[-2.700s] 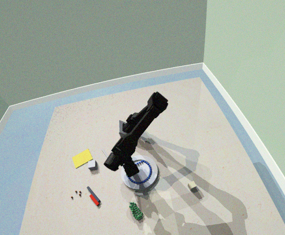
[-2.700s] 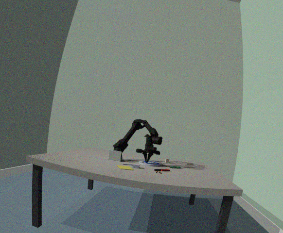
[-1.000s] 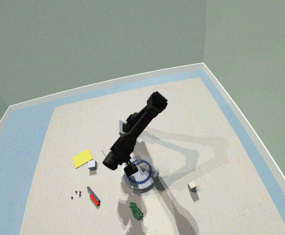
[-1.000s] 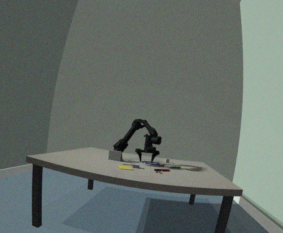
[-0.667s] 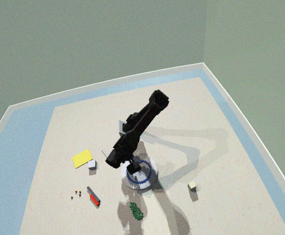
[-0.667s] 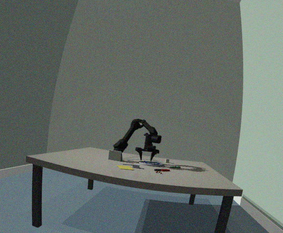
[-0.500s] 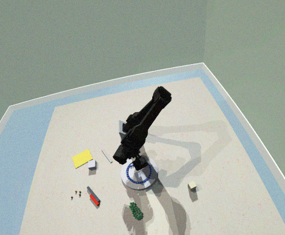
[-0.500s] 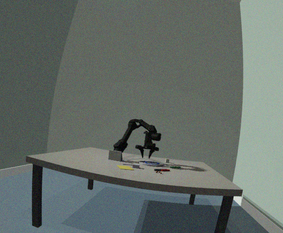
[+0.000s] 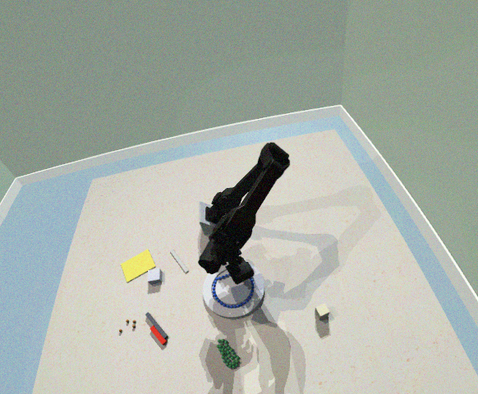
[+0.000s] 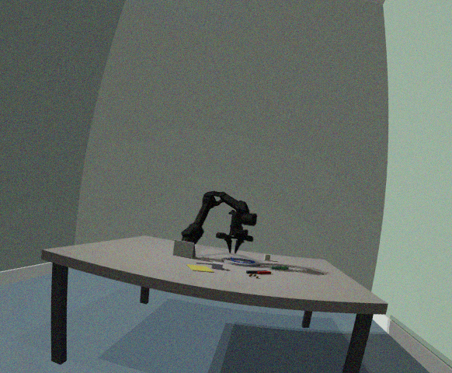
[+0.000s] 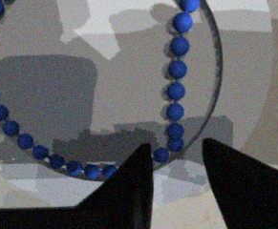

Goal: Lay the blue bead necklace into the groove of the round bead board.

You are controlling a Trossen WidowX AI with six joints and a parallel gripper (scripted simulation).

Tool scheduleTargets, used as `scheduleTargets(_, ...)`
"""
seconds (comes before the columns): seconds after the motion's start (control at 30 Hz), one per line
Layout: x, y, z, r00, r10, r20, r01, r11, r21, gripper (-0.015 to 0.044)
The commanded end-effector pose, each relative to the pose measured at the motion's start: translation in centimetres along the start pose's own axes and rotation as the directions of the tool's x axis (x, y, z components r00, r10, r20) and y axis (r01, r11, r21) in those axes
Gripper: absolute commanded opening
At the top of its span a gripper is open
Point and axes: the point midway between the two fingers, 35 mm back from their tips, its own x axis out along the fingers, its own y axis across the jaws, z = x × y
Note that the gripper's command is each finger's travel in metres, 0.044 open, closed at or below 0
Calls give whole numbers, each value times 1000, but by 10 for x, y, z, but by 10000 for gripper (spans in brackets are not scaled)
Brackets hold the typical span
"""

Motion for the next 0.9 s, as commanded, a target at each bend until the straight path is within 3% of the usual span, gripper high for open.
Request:
scheduleTargets(0.0, 4, 0, 0, 1000, -1, -3, 1, 1000, 3, 120)
scheduleTargets(0.7, 31, -2, -3, 1000, -2, -13, 2, 1000, 8, 120)
scheduleTargets(0.87, 29, -1, -2, 1000, -3, -4, 3, 1000, 1, 0)
